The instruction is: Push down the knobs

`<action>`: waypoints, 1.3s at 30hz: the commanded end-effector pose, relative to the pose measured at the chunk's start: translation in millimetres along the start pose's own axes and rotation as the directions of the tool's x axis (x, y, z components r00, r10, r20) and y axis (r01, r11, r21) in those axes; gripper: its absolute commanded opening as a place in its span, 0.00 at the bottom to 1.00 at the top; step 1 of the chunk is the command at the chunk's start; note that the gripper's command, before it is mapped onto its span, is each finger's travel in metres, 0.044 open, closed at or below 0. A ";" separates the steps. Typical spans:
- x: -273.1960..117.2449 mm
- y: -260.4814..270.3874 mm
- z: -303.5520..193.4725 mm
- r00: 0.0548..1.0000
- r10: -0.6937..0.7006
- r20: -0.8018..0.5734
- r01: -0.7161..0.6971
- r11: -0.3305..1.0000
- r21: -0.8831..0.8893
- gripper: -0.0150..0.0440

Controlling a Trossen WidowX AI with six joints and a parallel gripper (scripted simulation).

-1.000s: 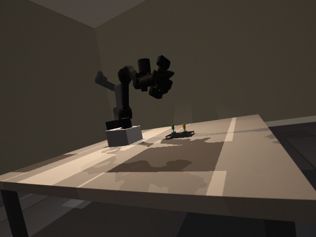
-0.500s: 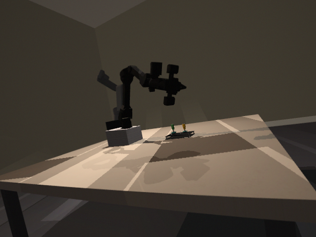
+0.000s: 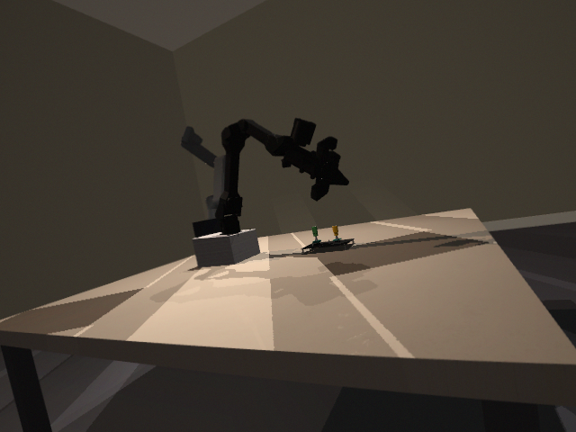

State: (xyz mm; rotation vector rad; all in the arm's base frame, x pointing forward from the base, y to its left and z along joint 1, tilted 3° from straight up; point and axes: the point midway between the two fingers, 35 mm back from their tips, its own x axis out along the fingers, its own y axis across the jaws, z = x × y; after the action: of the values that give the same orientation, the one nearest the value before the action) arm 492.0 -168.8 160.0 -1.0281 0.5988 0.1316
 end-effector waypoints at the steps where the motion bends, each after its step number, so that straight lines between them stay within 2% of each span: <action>1: -3.1 21.5 12.3 0.997 0.081 -0.011 -0.079 0.991 0.110 0.25; 11: -17.3 82.3 39.6 0.953 0.300 -0.050 -0.261 0.893 0.367 0.25; 20: -43.1 135.9 58.3 0.869 0.482 -0.111 -0.340 0.744 0.575 0.25; 28: -75.8 179.7 68.9 0.762 0.620 -0.188 -0.316 0.609 0.728 0.25; 39: -128.0 224.9 73.6 0.595 0.739 -0.315 -0.163 0.494 0.854 0.25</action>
State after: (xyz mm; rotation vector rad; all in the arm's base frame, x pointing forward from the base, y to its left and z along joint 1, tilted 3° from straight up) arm 345.2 26.0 81.6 -0.0013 1.4262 0.0536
